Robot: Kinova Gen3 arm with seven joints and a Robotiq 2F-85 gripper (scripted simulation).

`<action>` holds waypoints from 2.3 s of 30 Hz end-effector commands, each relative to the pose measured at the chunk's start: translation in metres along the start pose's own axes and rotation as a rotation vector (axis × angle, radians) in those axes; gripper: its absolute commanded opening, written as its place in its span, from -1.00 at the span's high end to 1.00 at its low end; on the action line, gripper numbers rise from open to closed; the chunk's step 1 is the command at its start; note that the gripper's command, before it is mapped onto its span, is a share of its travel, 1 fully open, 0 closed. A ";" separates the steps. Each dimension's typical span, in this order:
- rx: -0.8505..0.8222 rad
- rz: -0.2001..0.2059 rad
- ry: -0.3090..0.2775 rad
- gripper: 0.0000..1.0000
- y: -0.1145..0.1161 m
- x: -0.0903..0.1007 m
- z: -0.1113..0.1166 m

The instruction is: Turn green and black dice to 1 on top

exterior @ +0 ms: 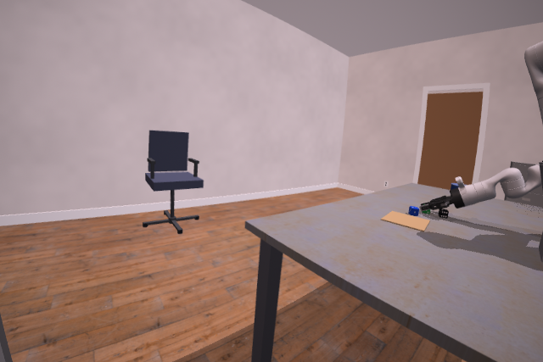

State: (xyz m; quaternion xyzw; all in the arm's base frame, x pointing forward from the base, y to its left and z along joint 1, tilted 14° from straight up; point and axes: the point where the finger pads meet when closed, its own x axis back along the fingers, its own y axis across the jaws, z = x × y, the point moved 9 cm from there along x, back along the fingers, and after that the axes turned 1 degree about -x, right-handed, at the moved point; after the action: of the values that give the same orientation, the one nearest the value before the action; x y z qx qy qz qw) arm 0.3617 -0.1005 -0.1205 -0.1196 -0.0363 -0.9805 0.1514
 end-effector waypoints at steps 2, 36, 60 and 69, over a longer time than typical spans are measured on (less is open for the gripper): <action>0.000 0.000 0.001 0.07 0.000 0.001 0.000; 0.000 0.000 0.001 0.07 0.000 0.055 0.011; 0.000 0.000 0.000 0.07 -0.001 0.078 0.054; -0.005 0.002 -0.013 0.07 -0.001 0.078 0.057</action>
State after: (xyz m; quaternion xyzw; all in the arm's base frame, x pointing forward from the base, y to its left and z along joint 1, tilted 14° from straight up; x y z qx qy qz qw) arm 0.3021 -0.1170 -0.0478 -0.1242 -0.0315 -0.9808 0.1469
